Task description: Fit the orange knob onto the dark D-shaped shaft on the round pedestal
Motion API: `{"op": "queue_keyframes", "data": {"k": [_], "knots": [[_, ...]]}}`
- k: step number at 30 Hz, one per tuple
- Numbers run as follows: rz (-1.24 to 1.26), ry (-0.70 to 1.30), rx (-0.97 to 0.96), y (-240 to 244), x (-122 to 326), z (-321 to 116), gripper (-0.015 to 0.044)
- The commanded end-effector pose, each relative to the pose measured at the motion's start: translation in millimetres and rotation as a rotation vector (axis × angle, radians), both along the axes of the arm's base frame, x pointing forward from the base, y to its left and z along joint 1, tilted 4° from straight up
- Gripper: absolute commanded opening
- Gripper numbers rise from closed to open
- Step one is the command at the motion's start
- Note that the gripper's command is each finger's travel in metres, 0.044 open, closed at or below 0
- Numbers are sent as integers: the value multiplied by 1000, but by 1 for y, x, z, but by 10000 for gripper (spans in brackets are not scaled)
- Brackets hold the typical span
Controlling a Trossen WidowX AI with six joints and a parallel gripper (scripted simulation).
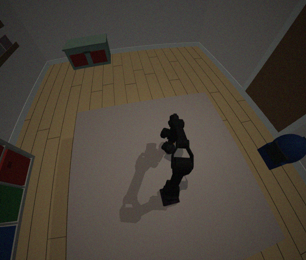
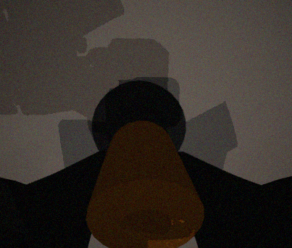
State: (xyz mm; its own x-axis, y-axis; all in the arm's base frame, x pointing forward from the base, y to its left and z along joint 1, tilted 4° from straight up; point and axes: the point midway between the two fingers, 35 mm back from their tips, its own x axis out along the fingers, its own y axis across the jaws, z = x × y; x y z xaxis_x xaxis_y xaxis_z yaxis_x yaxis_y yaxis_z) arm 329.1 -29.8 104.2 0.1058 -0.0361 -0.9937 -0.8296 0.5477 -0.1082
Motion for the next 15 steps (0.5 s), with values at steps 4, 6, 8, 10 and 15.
{"op": "queue_keyframes", "data": {"k": [4, 6, 8, 10, 15], "knots": [[38, 1, -3, 0, -1, -3, 0], [38, 1, -3, 0, 0, -3, 0], [38, 1, -3, 0, 0, -4, 0], [38, 1, -3, 0, 0, -4, 0], [38, 1, -3, 0, 0, -4, 0]]}}
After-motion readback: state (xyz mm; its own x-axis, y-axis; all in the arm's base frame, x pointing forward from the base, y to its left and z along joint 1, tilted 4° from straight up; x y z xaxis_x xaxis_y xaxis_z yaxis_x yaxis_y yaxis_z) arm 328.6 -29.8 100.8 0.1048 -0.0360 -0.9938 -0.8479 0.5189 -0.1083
